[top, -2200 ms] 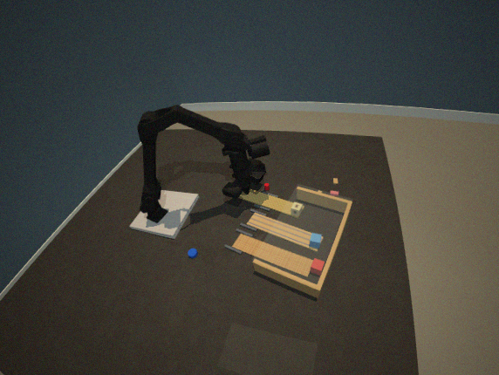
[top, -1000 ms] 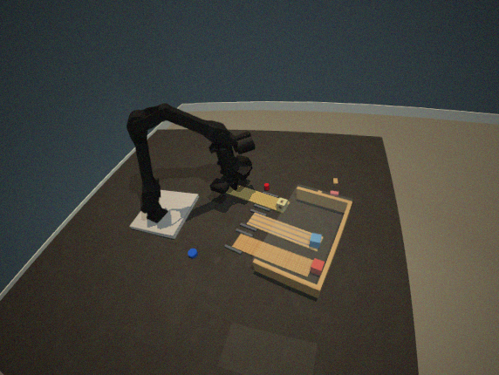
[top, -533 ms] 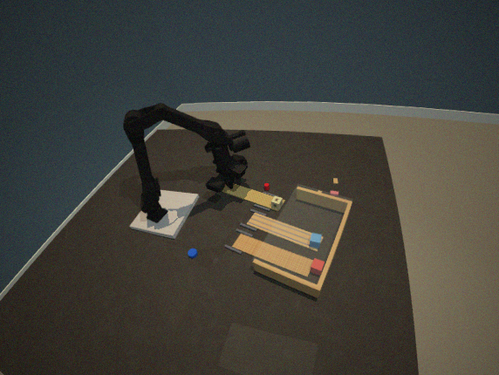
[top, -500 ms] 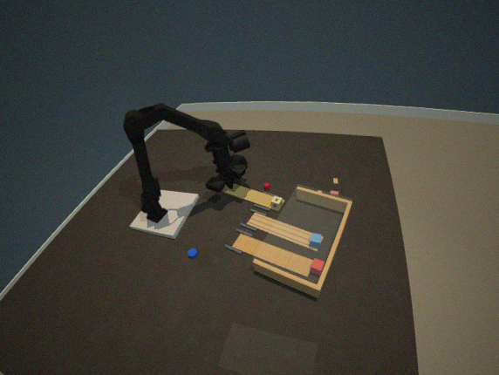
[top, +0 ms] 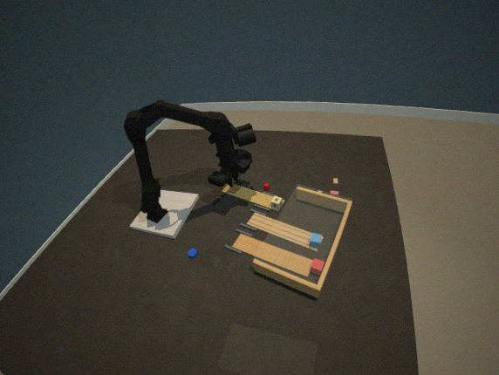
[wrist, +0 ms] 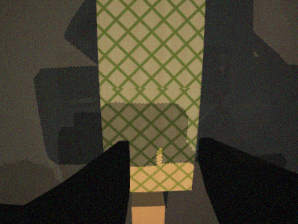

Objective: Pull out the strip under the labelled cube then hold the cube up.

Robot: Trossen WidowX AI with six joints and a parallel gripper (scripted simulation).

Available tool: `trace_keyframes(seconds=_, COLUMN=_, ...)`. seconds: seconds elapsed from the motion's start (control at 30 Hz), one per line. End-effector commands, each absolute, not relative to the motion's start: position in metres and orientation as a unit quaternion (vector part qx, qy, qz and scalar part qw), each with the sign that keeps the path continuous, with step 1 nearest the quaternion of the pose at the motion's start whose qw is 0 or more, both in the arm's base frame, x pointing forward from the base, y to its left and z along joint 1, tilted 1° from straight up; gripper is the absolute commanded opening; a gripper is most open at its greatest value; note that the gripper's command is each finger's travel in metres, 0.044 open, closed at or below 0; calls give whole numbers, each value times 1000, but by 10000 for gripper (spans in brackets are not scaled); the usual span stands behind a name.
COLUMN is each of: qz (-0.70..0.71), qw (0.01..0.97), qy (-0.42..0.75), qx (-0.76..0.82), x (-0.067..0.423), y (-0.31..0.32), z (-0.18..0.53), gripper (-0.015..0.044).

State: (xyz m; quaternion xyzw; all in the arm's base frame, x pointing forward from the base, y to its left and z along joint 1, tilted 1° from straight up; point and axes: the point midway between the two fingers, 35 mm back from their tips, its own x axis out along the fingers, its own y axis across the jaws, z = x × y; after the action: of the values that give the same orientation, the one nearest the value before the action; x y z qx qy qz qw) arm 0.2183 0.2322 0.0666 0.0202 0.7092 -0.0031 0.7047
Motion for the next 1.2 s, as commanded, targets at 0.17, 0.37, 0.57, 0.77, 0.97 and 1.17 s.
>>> trace_keyframes(seconds=0.17, qz=2, qw=708, qy=706, qx=22, x=253, y=227, z=70, gripper=368)
trace_keyframes(seconds=0.37, qz=2, qw=708, qy=706, qx=22, x=274, y=224, z=71, gripper=440)
trace_keyframes(seconds=0.57, qz=2, qw=709, qy=705, qx=22, x=296, y=222, z=72, gripper=440)
trace_keyframes(seconds=0.77, qz=1, qw=710, qy=704, qx=22, x=316, y=220, z=74, gripper=440)
trace_keyframes(seconds=0.97, qz=1, qw=710, qy=703, qx=22, x=337, y=219, z=77, gripper=440)
trace_keyframes(seconds=1.17, qz=1, qw=711, qy=703, qx=22, x=358, y=217, z=81, gripper=440)
